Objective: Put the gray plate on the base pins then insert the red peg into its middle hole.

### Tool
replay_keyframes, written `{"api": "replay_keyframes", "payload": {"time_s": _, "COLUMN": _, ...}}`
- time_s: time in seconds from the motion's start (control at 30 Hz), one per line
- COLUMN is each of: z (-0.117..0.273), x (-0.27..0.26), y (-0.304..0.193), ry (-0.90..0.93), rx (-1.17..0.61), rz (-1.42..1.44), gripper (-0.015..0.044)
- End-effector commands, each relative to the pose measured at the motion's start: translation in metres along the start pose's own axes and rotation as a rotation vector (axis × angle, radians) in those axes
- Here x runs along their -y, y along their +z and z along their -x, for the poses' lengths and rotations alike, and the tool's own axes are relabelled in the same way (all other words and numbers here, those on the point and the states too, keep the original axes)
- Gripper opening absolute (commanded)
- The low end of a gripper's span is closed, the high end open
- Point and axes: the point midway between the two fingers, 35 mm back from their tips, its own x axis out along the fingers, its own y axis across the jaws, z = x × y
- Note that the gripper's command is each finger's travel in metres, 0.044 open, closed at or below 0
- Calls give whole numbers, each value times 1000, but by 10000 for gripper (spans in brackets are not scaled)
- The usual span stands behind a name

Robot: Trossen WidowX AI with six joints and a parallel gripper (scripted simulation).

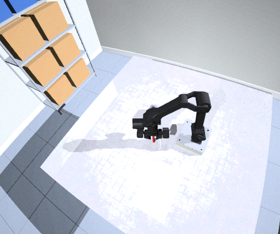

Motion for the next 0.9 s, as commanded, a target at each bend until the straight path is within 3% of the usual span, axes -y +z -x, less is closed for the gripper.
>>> {"api": "replay_keyframes", "payload": {"time_s": 0.0, "z": 0, "x": 0, "y": 0, "ry": 0, "rx": -3, "rz": -6, "gripper": 73}}
{"api": "replay_keyframes", "payload": {"time_s": 0.27, "z": 0, "x": 0, "y": 0, "ry": 0, "rx": -3, "rz": -6, "gripper": 0}}
{"api": "replay_keyframes", "payload": {"time_s": 0.87, "z": 44, "x": -6, "y": 0, "ry": 1, "rx": -3, "rz": -6, "gripper": 0}}
